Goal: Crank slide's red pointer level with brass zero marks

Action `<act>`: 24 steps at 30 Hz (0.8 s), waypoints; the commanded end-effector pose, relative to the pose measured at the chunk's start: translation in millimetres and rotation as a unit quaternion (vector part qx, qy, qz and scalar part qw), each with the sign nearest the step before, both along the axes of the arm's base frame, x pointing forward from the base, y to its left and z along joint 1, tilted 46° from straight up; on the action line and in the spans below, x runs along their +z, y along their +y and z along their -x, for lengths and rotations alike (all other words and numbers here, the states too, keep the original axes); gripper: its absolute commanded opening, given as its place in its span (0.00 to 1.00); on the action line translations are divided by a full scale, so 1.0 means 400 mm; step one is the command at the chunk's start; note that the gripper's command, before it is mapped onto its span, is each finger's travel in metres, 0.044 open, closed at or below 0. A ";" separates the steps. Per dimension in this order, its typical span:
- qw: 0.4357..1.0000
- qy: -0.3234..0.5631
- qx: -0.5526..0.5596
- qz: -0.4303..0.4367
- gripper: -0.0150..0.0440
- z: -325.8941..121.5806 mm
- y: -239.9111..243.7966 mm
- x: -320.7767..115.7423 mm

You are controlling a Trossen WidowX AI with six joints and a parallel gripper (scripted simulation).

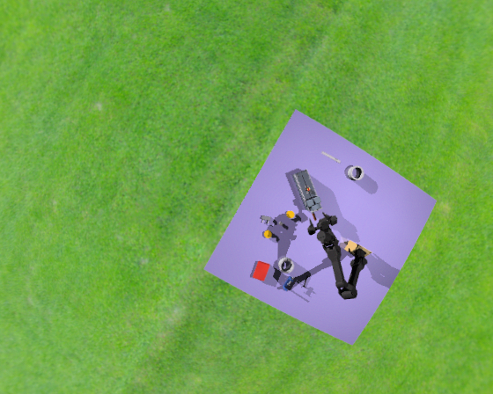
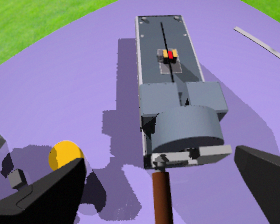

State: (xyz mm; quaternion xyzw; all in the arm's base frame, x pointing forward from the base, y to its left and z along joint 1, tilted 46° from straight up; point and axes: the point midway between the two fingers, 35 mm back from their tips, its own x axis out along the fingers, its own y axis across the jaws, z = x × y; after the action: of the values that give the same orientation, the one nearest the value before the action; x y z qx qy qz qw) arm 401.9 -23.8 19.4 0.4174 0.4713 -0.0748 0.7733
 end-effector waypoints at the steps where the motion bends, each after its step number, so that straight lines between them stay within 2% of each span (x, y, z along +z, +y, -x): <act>1: 1.000 0.007 -0.002 0.000 1.00 0.015 0.041 -0.048; 24: 1.000 0.007 -0.002 -0.001 1.00 0.022 0.106 -0.112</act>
State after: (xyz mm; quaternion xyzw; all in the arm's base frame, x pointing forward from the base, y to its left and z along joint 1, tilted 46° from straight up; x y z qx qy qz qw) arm 395.5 14.8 -18.7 0.4189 0.4729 -0.0751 0.7715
